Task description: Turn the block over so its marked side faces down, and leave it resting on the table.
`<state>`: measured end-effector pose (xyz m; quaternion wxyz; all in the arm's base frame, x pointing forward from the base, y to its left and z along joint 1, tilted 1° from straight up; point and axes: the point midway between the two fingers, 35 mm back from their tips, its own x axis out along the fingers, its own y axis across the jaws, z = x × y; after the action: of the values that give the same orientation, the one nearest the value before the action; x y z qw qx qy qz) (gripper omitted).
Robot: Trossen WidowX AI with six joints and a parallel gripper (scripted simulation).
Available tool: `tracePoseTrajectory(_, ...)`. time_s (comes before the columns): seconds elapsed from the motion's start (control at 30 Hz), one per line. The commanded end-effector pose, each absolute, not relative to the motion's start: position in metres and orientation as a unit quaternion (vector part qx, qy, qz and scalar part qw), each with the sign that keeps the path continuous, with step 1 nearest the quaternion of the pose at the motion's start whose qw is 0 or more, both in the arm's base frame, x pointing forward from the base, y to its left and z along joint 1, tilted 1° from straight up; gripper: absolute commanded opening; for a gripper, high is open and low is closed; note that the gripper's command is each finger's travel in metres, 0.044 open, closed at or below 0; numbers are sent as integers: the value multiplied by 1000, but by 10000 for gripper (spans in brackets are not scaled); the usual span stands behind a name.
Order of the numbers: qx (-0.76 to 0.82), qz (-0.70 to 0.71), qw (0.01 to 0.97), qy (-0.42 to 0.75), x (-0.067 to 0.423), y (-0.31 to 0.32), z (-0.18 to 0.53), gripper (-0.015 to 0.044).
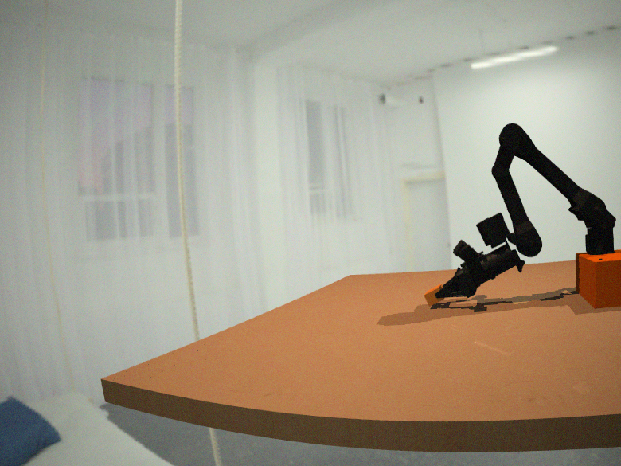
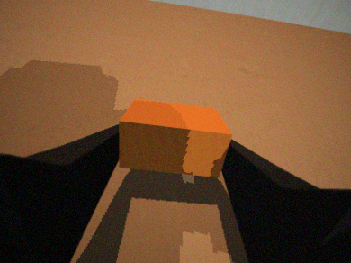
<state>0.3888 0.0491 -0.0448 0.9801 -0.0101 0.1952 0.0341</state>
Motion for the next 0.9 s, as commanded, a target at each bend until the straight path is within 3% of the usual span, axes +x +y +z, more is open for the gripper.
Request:
tracePoseTrajectory(0.0,-13,33,980,194,388,49,-44,0)
tracePoseTrajectory(0.03,-13,33,980,194,388,49,-44,0)
tracePoseTrajectory(0.6,-13,33,980,194,388,49,-44,440)
tracePoseTrajectory(0.87,-13,33,980,194,388,49,-44,440)
